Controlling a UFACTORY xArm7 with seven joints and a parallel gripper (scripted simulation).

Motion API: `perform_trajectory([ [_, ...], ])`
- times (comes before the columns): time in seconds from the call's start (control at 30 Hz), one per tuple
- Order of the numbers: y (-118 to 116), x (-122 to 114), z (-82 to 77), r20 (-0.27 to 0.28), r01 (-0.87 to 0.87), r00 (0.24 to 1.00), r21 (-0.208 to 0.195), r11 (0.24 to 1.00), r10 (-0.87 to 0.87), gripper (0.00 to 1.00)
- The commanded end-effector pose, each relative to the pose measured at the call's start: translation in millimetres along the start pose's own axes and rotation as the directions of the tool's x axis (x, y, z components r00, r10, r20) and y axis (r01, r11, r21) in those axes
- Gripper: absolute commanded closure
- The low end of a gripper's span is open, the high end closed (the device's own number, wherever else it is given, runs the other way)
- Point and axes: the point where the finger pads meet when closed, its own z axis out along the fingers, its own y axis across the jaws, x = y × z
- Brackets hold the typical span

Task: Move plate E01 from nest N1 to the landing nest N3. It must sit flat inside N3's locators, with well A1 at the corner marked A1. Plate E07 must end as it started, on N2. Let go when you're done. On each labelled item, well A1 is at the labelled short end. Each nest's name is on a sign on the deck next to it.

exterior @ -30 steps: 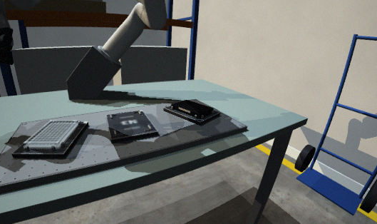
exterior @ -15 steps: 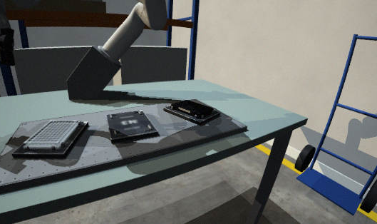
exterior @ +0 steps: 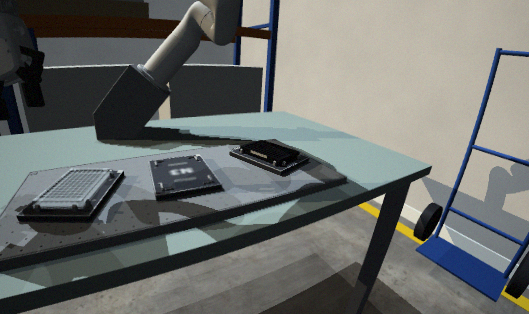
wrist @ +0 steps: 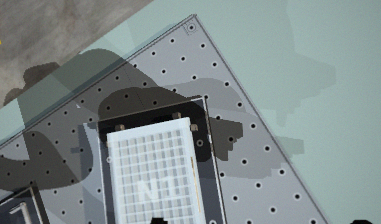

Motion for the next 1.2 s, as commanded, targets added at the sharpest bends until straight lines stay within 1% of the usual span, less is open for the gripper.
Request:
perform_trajectory([
  [0.0,-10.7,2.5,4.7,0.048,0.032,0.998,-0.060,0.998,-0.030,0.00],
  [0.07,-18.1,3.5,9.1,0.048,0.032,0.998,-0.060,0.998,-0.030,0.00],
  [0.13,-26.8,4.4,14.0,0.088,0.068,0.994,-0.102,0.993,-0.059,0.00],
  [0.2,-35.5,5.3,18.9,0.095,0.074,0.993,-0.109,0.991,-0.064,0.00],
  [0.27,-44.3,6.0,23.7,0.134,0.114,0.987,-0.149,0.982,-0.094,0.00],
  [0.3,-48.7,6.3,26.0,0.140,0.120,0.985,-0.156,0.980,-0.099,0.00],
  [0.37,-54.6,6.8,29.3,0.140,0.120,0.985,-0.156,0.980,-0.099,0.00],
  [0.4,-59.0,7.0,31.6,0.158,0.142,0.981,-0.175,0.974,-0.114,0.00],
  [0.47,-59.0,7.0,31.6,0.158,0.142,0.981,-0.175,0.974,-0.114,0.00],
  [0.5,-63.5,7.2,34.0,0.177,0.163,0.976,-0.193,0.967,-0.130,0.00],
  [0.6,-74.2,7.6,39.7,0.182,0.169,0.974,-0.198,0.966,-0.133,0.00],
  [0.67,-83.1,7.6,44.3,0.217,0.215,0.962,-0.232,0.949,-0.165,0.00],
  [0.77,-94.8,7.6,50.4,0.220,0.220,0.961,-0.235,0.947,-0.168,0.00],
  [1.17,-94.8,7.7,50.4,0.220,0.220,0.961,-0.235,0.947,-0.168,0.00],
])
